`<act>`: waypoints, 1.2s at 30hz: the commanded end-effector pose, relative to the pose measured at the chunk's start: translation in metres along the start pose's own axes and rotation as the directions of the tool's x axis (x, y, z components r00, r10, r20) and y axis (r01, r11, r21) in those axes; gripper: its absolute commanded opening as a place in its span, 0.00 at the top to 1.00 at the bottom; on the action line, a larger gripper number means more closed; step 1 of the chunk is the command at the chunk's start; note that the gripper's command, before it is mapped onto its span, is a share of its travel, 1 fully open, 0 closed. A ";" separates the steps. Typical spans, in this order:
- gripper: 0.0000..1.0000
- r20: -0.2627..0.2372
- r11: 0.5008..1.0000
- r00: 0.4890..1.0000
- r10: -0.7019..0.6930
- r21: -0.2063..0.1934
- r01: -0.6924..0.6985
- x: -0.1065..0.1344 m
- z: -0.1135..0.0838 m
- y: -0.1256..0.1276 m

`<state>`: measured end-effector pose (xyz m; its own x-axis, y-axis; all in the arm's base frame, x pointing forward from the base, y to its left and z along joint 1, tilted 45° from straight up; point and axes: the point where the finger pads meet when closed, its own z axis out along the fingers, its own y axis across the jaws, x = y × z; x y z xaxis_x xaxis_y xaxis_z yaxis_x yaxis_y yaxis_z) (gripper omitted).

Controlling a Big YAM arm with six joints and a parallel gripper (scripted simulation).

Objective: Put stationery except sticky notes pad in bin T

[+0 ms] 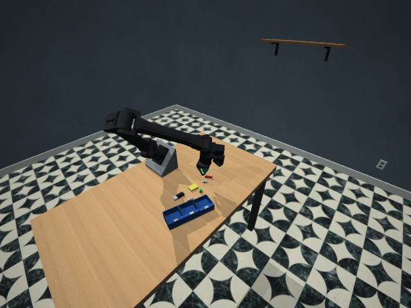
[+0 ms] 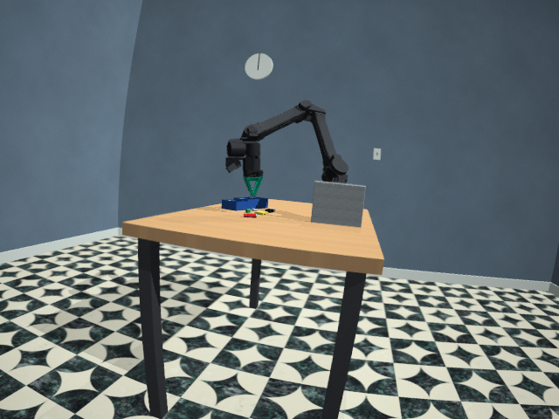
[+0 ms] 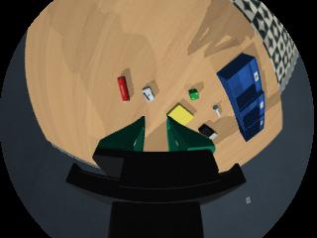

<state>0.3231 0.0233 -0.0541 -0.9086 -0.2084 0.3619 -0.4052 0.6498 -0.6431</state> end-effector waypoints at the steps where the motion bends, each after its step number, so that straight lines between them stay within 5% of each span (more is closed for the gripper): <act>1: 0.70 0.055 0.989 0.988 -0.147 0.014 0.146 -0.007 -0.008 0.020; 10: 0.70 0.107 0.940 0.934 -0.341 0.028 0.340 -0.006 -0.002 0.013; 36: 0.70 0.104 0.941 0.935 -0.339 0.029 0.338 -0.003 0.000 0.009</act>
<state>0.3166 0.0295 -0.0667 -0.7112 -0.4806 0.5130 -0.7025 0.5123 -0.4940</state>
